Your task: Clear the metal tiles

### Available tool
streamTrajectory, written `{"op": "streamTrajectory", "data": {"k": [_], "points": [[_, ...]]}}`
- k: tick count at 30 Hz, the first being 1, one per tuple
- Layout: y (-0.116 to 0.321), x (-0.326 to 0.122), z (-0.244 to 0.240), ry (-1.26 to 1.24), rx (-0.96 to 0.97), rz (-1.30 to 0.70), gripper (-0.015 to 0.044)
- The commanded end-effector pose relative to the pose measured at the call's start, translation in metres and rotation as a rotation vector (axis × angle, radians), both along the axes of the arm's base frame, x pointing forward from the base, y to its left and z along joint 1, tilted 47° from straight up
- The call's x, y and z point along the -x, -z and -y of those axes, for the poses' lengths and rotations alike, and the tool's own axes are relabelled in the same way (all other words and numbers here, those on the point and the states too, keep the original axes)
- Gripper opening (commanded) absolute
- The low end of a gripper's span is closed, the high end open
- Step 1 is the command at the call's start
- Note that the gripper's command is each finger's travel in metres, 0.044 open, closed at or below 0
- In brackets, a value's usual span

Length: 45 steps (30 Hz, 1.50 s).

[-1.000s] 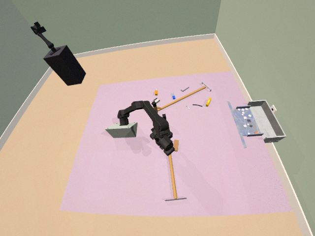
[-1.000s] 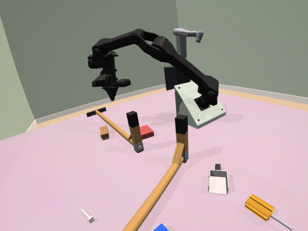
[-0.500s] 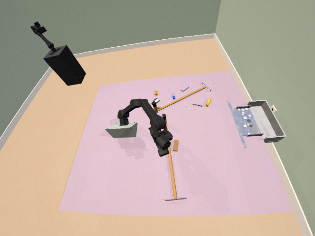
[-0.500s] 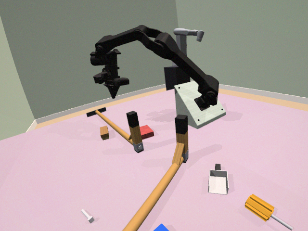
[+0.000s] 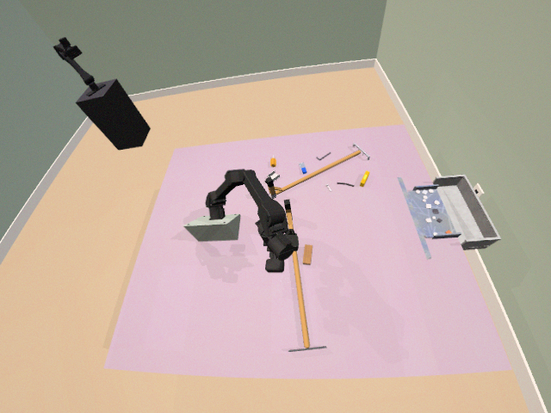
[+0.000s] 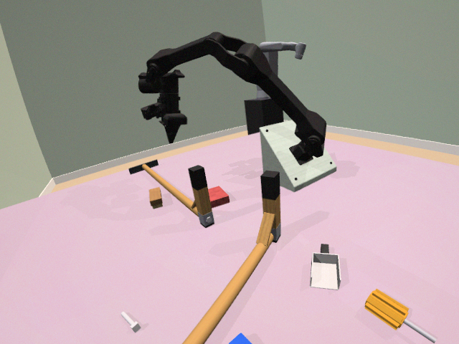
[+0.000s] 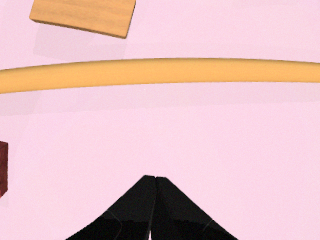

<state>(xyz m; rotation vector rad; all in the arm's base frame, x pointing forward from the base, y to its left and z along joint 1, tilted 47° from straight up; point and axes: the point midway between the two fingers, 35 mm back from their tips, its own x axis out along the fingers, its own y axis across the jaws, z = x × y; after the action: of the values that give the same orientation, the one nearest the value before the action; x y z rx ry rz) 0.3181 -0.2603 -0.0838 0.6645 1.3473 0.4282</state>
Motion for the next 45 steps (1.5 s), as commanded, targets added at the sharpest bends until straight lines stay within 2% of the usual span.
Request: {"op": "streamTrajectory", "data": {"k": [1, 15, 45], "points": [[-0.003, 0.003, 0.002, 0.089, -0.01, -0.067, 0.0], [-0.009, 0.012, 0.006, 0.363, -0.063, -0.261, 0.0], [0.035, 0.001, -0.03, 0.398, -0.066, -0.288, 0.0]]}}
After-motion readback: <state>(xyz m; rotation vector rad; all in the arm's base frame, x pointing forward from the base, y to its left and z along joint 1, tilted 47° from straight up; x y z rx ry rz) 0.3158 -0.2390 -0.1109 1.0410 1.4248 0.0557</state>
